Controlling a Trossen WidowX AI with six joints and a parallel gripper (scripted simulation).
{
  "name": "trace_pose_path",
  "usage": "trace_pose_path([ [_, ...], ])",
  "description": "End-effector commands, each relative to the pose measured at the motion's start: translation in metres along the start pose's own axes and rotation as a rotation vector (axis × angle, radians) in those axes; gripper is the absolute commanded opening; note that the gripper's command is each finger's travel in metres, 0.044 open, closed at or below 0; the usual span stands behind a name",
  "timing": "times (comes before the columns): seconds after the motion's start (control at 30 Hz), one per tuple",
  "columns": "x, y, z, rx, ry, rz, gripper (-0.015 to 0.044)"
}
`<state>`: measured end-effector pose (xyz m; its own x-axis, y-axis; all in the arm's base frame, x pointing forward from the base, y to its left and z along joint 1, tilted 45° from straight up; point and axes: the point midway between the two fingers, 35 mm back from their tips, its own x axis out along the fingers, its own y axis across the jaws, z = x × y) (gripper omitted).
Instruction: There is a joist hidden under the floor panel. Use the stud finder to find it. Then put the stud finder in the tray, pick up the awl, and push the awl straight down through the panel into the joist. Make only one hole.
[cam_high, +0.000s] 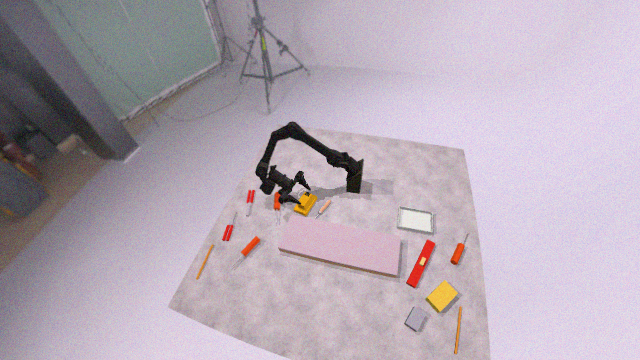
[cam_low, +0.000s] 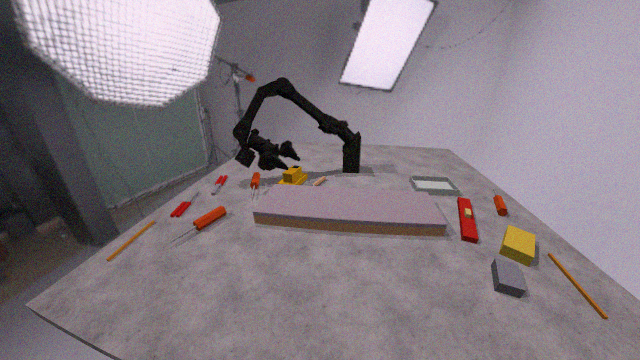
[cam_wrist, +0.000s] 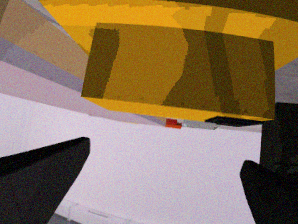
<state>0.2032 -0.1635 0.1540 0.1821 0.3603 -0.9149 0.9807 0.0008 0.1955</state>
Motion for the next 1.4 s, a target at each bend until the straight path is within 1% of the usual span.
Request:
trace_pose_path([
  [0.0,-0.014,0.001,-0.031,0.014,-0.019,0.02,0.044],
  [0.07,-0.021,-0.001,-0.053,0.029,-0.027,0.035,0.044],
  [0.13,-0.024,-0.002,-0.061,0.035,-0.03,0.041,0.044],
  [0.2,-0.024,-0.002,-0.061,0.035,-0.03,0.041,0.044],
  [0.23,-0.023,0.001,-0.052,0.016,-0.036,0.038,0.044],
  [0.3,-0.018,-0.001,-0.05,-0.069,-0.082,0.02,0.044],
  [0.47,0.007,-0.007,-0.034,-0.653,-0.412,-0.139,0.044],
  [0.6,0.016,-0.005,-0.023,-1.069,-0.679,-0.315,0.044],
  [0.73,0.017,-0.001,-0.019,-1.396,-0.941,-0.536,0.044],
  [0.8,0.016,-0.001,-0.019,-1.508,-1.055,-0.651,0.044],
  [0.83,0.015,-0.001,-0.02,-1.535,-1.085,-0.684,0.044],
  [1.37,0.015,-0.001,-0.02,-1.543,-1.095,-0.695,0.044],
])
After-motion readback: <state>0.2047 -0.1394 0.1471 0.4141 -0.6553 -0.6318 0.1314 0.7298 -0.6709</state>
